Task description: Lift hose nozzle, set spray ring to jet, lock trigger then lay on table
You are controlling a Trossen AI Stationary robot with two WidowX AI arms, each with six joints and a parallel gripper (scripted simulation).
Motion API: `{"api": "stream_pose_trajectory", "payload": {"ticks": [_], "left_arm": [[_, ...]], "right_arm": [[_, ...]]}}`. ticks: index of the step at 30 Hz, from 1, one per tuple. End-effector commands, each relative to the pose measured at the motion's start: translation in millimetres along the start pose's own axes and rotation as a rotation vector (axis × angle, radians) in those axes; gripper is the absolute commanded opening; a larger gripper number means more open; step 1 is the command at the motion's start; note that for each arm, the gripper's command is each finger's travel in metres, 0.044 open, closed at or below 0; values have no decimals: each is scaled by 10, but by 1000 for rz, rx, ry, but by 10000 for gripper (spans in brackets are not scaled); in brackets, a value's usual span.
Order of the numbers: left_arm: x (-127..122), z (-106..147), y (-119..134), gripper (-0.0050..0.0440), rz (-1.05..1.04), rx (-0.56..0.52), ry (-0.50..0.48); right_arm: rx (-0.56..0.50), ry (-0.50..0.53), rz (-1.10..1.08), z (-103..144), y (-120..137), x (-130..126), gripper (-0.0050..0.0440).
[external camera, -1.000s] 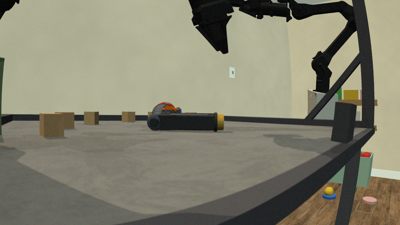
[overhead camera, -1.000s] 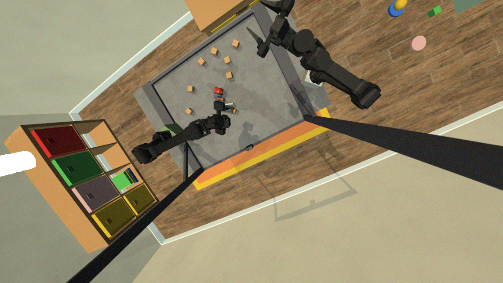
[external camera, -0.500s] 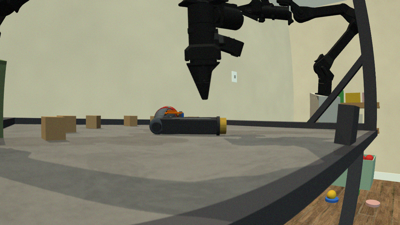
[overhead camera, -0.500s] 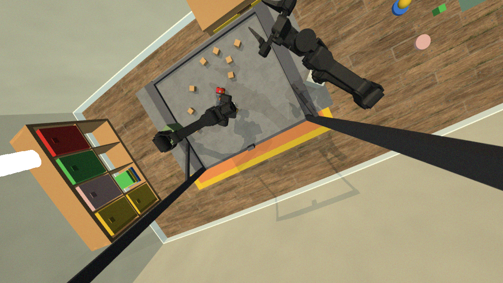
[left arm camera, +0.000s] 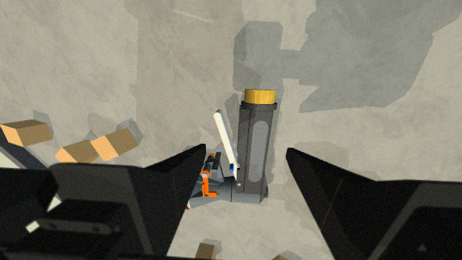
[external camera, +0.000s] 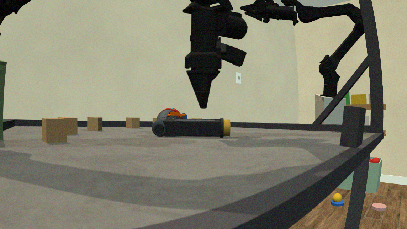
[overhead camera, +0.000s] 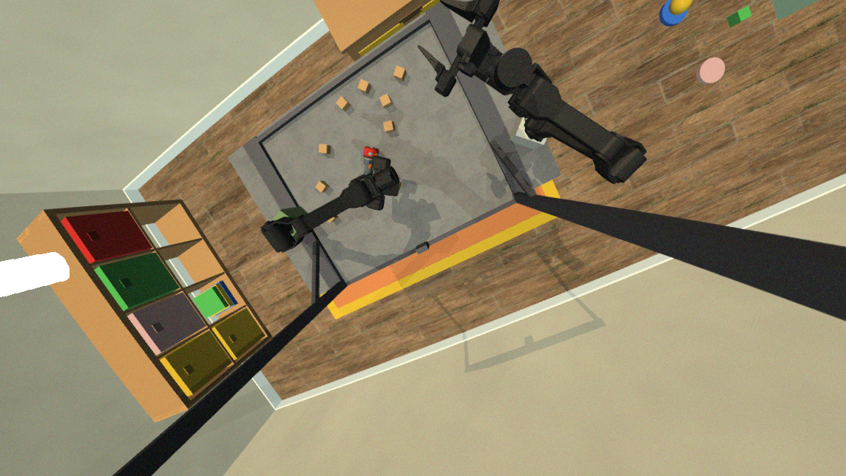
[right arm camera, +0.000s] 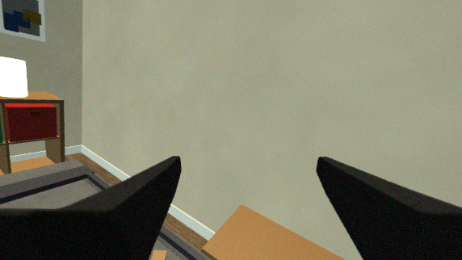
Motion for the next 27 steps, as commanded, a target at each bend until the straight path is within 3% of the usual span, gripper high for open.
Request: {"api": "stream_pose_trajectory", "payload": {"ticks": [1, 27], "left_arm": [[18, 57, -45, 364, -10, -33, -22], [-2, -401, -25, 364, -1, -23, -13]], "right_arm": [[-18, -2, 0, 5, -54, 2, 407], [-18, -2, 0, 5, -54, 2, 407]]}}
Point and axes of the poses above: on each arm, the point midway between the two fingers, 35 mm back from their tips, its own z axis back along the fingers, its own x axis across the jaws, y = z × x, the point moved 10 cm from there along z, back along the fingers, and after that the axes turned 3 degrees about -z, right-handed, at the moved point
